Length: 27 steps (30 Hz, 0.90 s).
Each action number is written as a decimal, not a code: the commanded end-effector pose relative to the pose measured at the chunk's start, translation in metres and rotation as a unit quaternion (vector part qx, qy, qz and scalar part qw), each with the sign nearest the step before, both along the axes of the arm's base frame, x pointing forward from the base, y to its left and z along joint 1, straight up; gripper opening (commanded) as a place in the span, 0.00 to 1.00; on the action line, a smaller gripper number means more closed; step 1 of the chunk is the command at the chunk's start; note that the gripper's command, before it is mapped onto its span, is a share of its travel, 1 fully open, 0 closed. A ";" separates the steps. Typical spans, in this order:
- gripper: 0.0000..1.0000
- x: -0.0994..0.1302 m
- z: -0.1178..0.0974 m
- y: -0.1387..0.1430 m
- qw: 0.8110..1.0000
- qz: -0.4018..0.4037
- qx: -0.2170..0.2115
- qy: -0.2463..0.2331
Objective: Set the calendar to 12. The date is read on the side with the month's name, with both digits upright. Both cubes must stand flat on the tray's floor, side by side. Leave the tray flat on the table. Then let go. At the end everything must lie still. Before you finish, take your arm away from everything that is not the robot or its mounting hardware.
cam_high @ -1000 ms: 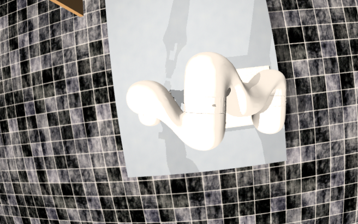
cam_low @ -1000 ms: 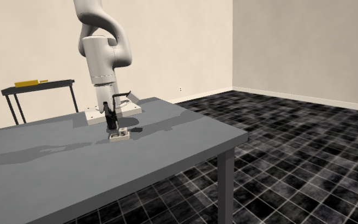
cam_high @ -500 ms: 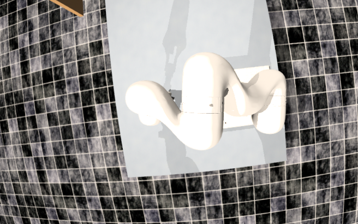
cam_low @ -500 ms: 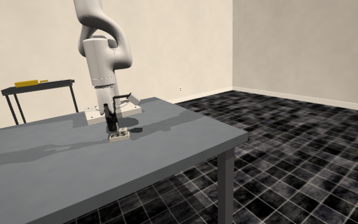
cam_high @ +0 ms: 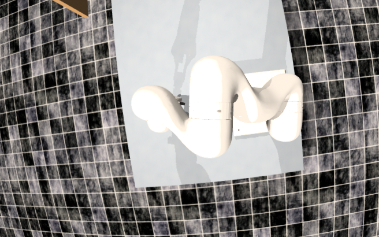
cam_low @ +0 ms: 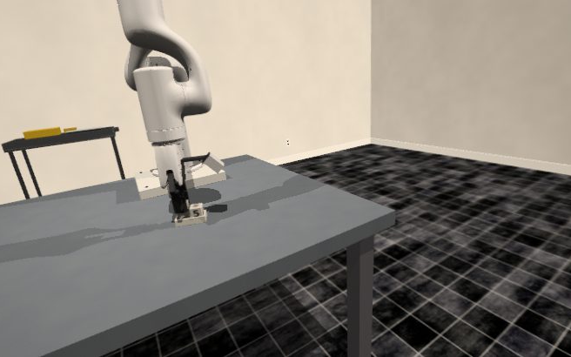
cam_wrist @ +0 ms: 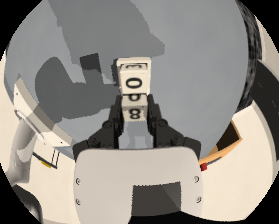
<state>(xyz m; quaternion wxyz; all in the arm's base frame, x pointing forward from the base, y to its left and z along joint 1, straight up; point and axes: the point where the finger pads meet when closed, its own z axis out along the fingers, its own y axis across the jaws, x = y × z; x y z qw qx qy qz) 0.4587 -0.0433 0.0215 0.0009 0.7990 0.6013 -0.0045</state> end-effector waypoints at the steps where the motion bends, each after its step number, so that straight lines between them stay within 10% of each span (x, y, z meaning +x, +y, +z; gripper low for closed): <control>1: 0.27 0.001 -0.001 0.000 1.000 0.000 0.000 -0.001; 27: 0.27 0.001 -0.004 0.000 1.000 0.000 0.000 -0.001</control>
